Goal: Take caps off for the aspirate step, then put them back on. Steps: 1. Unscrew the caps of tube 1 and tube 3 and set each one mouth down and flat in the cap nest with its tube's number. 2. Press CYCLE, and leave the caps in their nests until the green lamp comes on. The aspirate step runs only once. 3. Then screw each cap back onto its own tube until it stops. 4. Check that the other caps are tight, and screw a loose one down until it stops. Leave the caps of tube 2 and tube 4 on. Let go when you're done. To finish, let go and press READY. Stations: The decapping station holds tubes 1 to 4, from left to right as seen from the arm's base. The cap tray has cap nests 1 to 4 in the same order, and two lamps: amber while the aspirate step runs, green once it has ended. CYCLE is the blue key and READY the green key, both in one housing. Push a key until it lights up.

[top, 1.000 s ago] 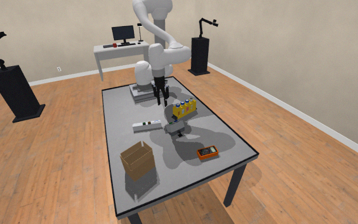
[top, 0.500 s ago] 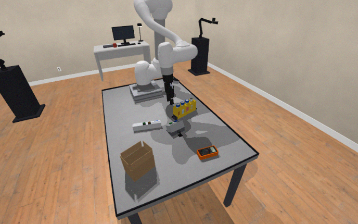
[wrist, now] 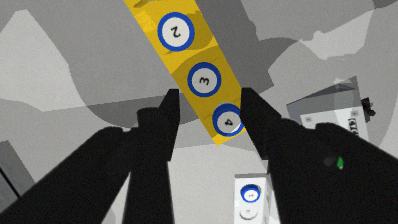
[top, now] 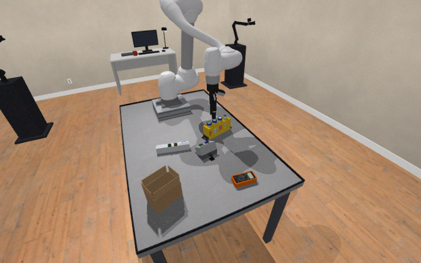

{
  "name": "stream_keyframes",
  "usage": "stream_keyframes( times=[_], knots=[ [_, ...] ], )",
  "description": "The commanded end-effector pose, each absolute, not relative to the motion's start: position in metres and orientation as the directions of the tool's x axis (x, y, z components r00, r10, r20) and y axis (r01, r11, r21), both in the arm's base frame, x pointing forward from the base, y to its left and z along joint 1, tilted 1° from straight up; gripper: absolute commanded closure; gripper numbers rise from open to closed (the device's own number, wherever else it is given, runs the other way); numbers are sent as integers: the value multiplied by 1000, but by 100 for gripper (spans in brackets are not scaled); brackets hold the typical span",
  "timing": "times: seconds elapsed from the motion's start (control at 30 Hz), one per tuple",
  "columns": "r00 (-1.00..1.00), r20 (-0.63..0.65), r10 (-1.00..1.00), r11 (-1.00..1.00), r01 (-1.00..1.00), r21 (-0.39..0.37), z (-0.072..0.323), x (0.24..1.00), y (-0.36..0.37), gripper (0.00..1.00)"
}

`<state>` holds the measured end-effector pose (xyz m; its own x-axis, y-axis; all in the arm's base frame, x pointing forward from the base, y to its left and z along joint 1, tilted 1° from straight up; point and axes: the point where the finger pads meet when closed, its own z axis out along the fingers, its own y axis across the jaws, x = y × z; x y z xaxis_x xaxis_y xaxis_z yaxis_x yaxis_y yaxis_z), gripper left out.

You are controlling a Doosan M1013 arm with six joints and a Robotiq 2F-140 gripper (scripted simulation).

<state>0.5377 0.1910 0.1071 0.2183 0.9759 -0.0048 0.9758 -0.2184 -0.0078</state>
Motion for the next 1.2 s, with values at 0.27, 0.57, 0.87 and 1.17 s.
stream_keyframes(
  times=[0.27,0.57,0.87,1.17],
  knots=[
    [221,-8,975,-221,975,-7,96,537,205,59],
    [221,-8,975,-221,975,-7,75,537,205,59],
    [221,-8,975,-221,975,-7,71,537,205,59],
    [221,-8,975,-221,975,-7,68,537,205,59]
  ],
)
